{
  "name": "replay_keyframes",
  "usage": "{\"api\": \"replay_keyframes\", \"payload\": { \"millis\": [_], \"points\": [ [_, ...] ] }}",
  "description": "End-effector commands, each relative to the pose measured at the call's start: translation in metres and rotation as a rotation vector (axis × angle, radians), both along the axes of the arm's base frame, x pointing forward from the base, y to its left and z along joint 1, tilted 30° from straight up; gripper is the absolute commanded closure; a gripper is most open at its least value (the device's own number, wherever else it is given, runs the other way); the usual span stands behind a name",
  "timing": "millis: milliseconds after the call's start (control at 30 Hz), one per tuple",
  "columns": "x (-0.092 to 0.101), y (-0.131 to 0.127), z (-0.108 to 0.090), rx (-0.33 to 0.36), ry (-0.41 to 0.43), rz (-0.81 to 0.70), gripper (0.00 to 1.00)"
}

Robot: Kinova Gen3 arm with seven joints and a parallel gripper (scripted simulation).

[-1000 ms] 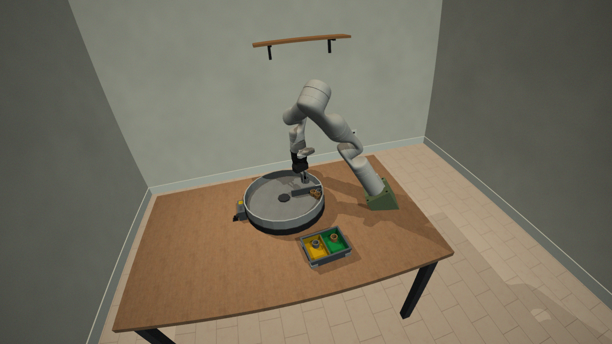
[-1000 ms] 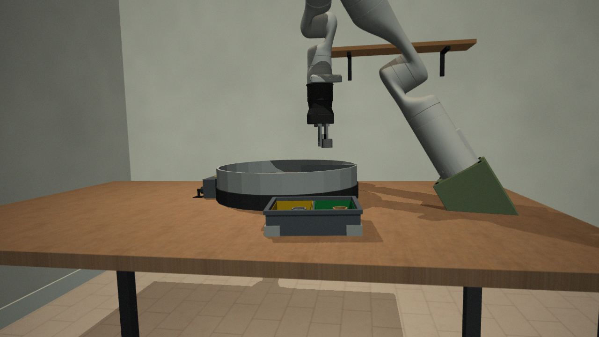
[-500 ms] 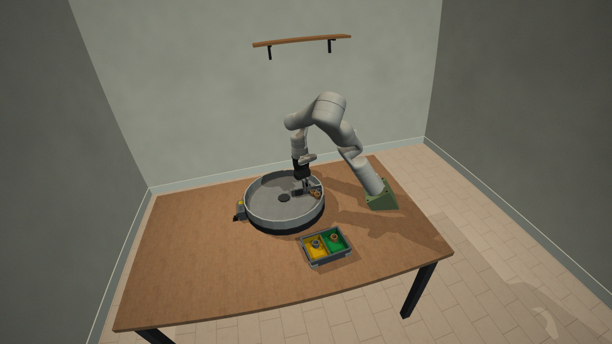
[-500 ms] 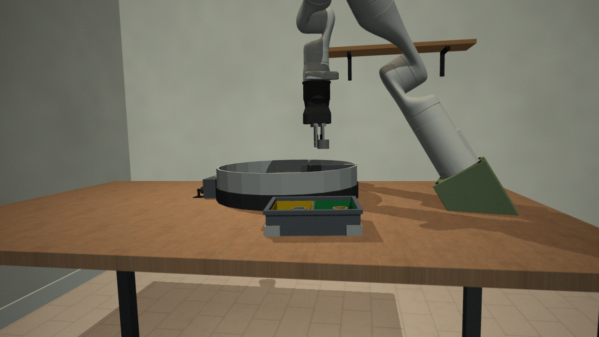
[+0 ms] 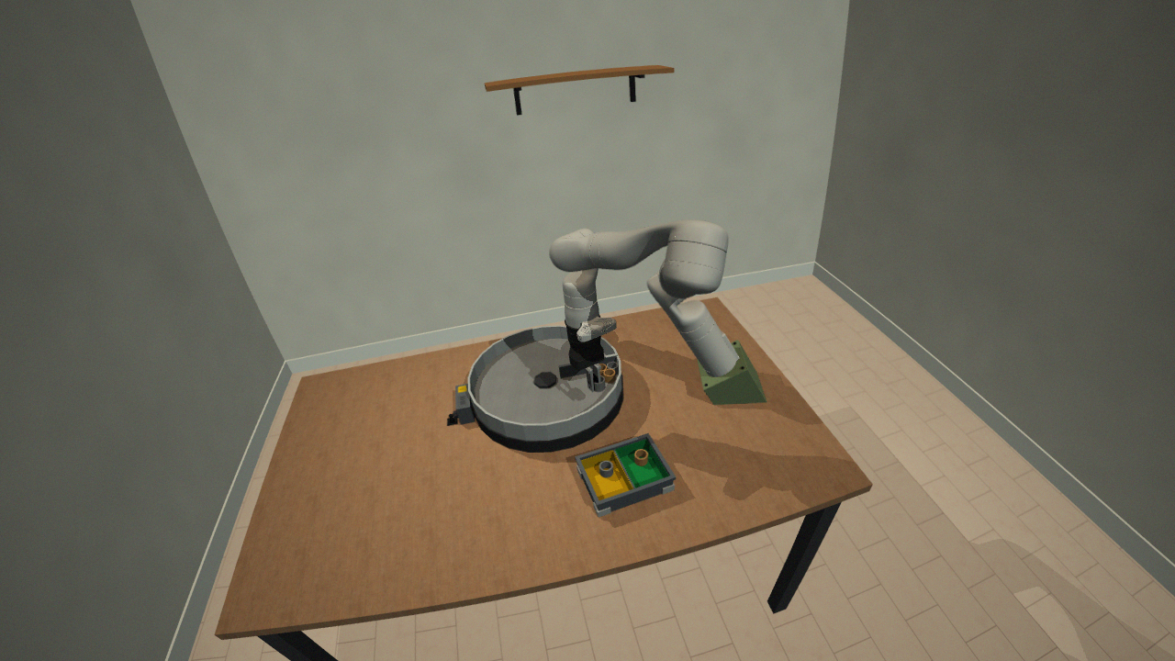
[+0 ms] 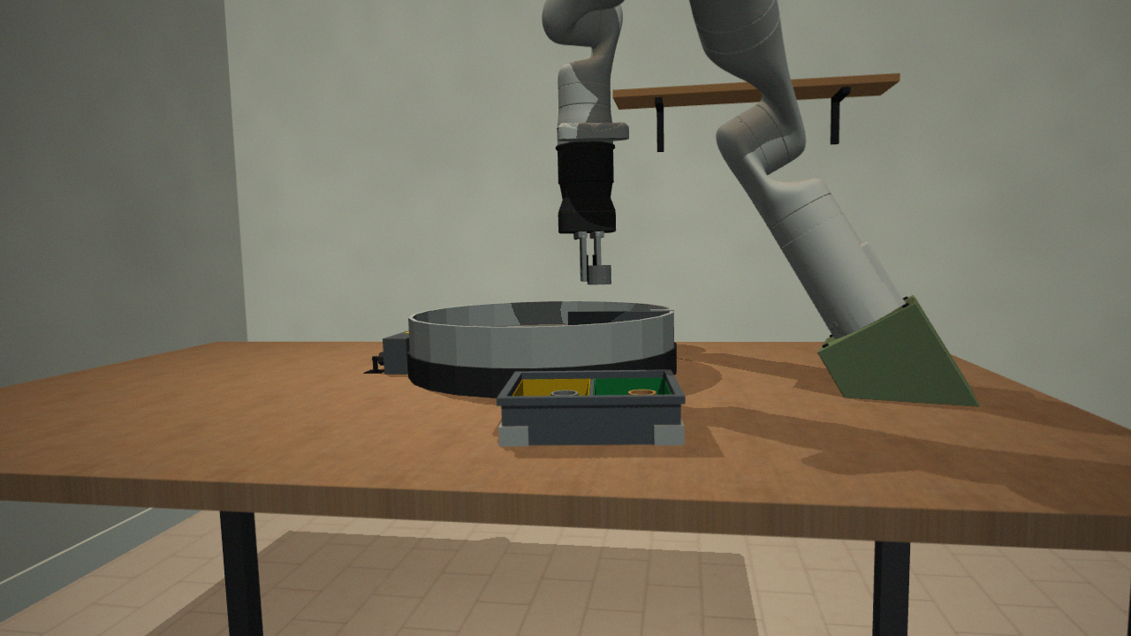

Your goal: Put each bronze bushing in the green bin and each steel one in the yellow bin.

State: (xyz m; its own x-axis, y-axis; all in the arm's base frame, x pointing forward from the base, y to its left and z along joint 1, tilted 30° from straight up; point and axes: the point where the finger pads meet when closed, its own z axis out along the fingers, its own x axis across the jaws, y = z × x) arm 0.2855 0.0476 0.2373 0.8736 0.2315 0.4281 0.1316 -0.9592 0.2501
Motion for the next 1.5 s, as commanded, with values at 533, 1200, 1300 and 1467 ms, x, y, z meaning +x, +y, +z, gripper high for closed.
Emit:
{"api": "replay_keyframes", "payload": {
  "millis": [533,1200,1300,1467],
  "points": [
    [0.021,0.104,-0.011,-0.009,-0.007,-0.032,1.00],
    [0.041,0.206,-0.022,0.013,-0.015,-0.075,1.00],
    [0.041,0.206,-0.022,0.013,-0.015,-0.075,1.00],
    [0.041,0.206,-0.022,0.015,-0.015,-0.075,1.00]
  ]
}}
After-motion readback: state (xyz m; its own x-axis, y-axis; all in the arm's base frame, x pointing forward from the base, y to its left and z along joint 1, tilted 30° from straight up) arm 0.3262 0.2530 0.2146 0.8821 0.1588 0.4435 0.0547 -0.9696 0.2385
